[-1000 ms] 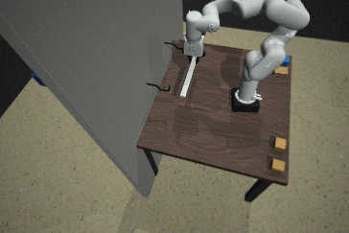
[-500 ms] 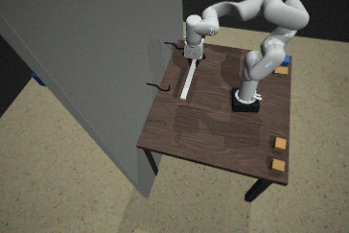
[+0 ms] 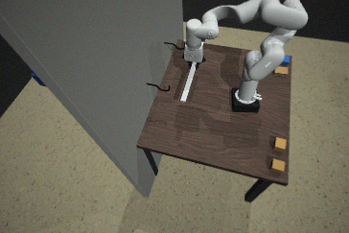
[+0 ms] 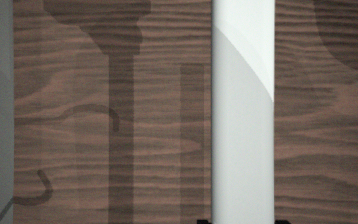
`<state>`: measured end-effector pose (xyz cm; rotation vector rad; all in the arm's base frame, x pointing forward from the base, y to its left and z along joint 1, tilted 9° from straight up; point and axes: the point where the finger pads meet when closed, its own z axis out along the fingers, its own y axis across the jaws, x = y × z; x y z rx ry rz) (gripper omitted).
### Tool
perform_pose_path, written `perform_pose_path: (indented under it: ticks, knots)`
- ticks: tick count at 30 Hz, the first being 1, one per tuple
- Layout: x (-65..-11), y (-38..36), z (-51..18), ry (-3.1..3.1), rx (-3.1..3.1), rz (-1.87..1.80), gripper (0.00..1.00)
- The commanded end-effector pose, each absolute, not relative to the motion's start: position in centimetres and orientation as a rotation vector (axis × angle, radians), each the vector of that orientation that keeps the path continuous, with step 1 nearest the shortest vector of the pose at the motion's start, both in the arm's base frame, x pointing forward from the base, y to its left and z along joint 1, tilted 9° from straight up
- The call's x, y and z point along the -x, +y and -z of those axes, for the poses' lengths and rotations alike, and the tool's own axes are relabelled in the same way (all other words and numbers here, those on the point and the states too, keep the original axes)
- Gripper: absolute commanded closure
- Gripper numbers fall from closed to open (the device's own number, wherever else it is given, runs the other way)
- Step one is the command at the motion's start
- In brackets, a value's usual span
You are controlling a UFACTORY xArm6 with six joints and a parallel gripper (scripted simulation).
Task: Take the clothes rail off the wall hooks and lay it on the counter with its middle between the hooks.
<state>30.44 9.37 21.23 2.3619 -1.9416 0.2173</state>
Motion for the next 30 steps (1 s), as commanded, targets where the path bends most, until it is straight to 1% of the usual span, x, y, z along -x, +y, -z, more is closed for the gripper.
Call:
perform_pose_path:
  ticks: [1, 30]
  knots:
    - [-30.6, 9.3, -20.7, -1.944, -2.364, -0.220, 1.00]
    - [-30.8, 8.7, -16.6, -1.944, -2.364, -0.220, 1.00]
